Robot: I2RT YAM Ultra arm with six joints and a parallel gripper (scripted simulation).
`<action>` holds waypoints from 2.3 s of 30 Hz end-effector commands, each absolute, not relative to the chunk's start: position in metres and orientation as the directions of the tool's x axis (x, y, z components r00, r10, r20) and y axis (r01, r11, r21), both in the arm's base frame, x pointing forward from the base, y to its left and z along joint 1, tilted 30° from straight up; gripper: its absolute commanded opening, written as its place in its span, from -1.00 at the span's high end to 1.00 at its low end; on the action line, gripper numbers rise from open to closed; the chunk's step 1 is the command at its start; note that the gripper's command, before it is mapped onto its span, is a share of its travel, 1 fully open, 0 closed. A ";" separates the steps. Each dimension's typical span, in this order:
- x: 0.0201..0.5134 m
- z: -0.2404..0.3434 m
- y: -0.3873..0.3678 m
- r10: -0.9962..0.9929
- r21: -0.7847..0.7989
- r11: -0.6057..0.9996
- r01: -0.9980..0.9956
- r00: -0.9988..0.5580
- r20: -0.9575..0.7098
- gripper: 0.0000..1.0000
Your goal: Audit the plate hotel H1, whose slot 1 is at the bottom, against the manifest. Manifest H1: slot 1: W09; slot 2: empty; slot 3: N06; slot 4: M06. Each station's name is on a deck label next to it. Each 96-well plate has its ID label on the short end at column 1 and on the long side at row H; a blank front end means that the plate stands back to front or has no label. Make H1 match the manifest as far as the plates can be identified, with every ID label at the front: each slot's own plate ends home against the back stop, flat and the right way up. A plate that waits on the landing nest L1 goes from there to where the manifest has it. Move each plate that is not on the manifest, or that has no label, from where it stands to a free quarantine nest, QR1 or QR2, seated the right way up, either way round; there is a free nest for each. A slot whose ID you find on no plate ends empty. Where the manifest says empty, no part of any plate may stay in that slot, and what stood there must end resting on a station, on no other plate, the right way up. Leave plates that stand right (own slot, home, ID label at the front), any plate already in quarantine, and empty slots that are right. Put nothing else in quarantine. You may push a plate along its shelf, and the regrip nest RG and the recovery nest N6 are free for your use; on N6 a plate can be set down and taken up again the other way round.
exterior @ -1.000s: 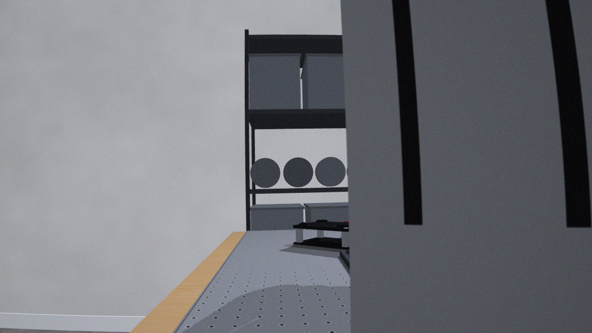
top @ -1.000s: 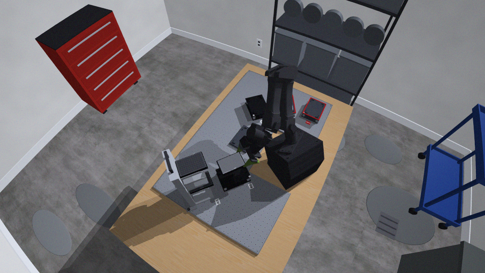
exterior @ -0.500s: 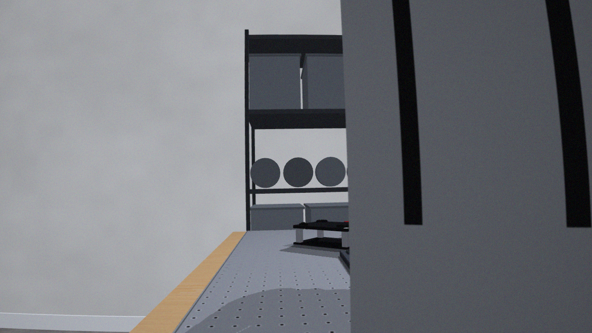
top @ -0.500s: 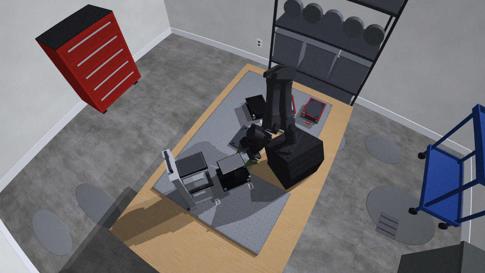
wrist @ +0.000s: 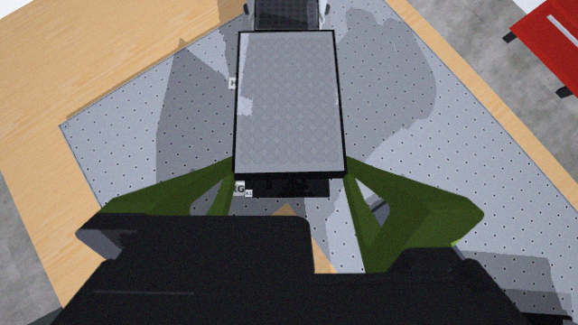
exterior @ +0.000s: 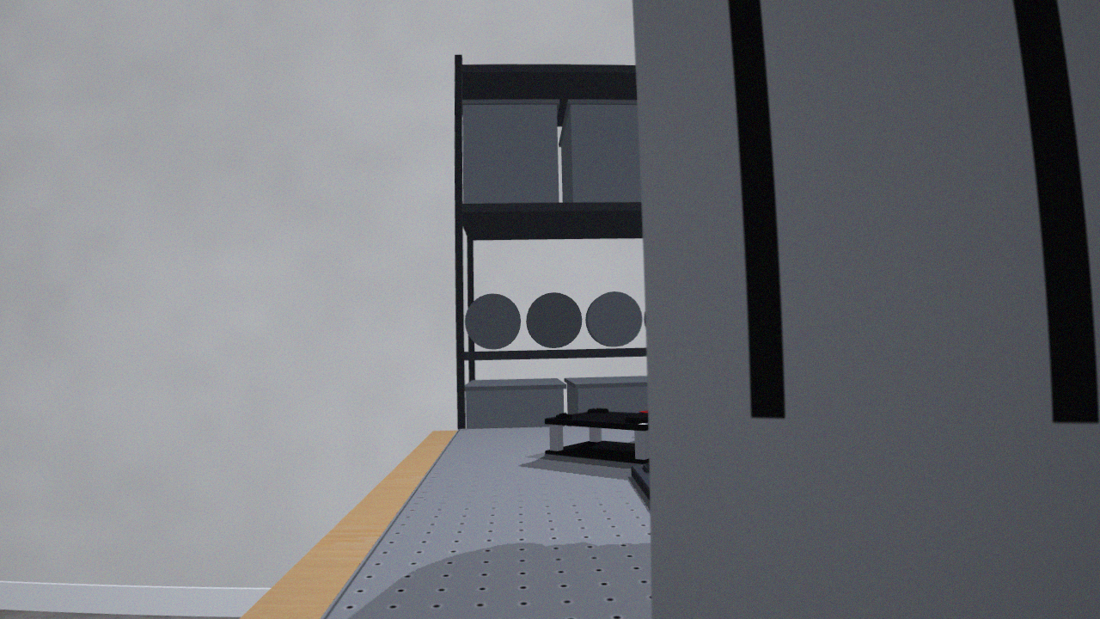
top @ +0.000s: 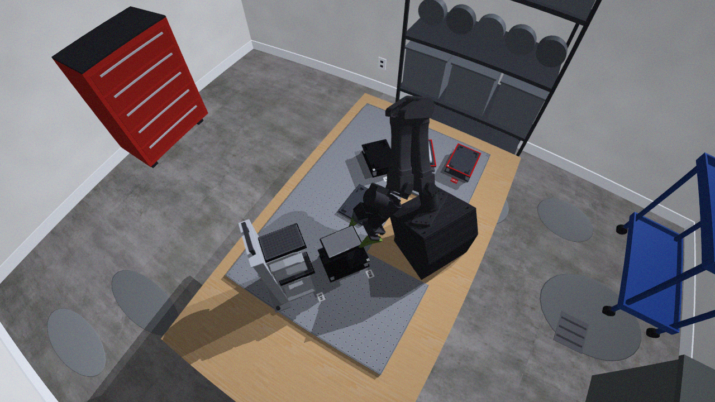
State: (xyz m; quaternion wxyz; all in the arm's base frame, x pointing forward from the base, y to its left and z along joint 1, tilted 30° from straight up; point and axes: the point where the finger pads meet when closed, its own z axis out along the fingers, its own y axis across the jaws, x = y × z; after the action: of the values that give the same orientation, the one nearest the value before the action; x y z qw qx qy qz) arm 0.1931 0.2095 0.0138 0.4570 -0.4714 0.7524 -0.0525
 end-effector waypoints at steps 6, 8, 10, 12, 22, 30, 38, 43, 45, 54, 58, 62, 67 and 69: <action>0.191 0.005 0.207 -0.763 -0.507 0.537 -0.674 -0.131 -0.633 -0.70; 0.193 0.004 0.205 -0.762 -0.507 0.540 -0.671 -0.135 -0.633 -0.70; 0.193 0.004 0.205 -0.762 -0.507 0.539 -0.672 -0.134 -0.633 -0.70; 0.193 0.003 0.205 -0.762 -0.507 0.539 -0.673 -0.133 -0.633 -0.70; 0.192 -0.001 0.206 -0.764 -0.507 0.532 -0.678 -0.126 -0.633 -0.70; 0.196 -0.004 0.203 -0.762 -0.507 0.539 -0.672 -0.134 -0.633 -0.70; 0.197 -0.006 0.202 -0.762 -0.507 0.540 -0.672 -0.135 -0.633 -0.70; 0.198 -0.008 0.201 -0.762 -0.507 0.540 -0.672 -0.135 -0.633 -0.70; 0.198 -0.009 0.201 -0.762 -0.507 0.538 -0.674 -0.133 -0.633 -0.70; 0.202 -0.011 0.202 -0.758 -0.505 0.543 -0.671 -0.133 -0.639 -0.70; 0.201 -0.014 0.199 -0.762 -0.506 0.540 -0.672 -0.135 -0.633 -0.70; 0.201 -0.015 0.199 -0.762 -0.506 0.538 -0.674 -0.133 -0.633 -0.70; 0.202 -0.017 0.198 -0.762 -0.506 0.539 -0.674 -0.134 -0.633 -0.70; 0.203 -0.018 0.197 -0.762 -0.506 0.540 -0.673 -0.135 -0.633 -0.70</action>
State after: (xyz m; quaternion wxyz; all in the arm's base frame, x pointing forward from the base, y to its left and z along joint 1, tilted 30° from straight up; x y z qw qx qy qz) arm 0.2075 0.2041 -0.0101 0.4604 -0.4691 0.7520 -0.0504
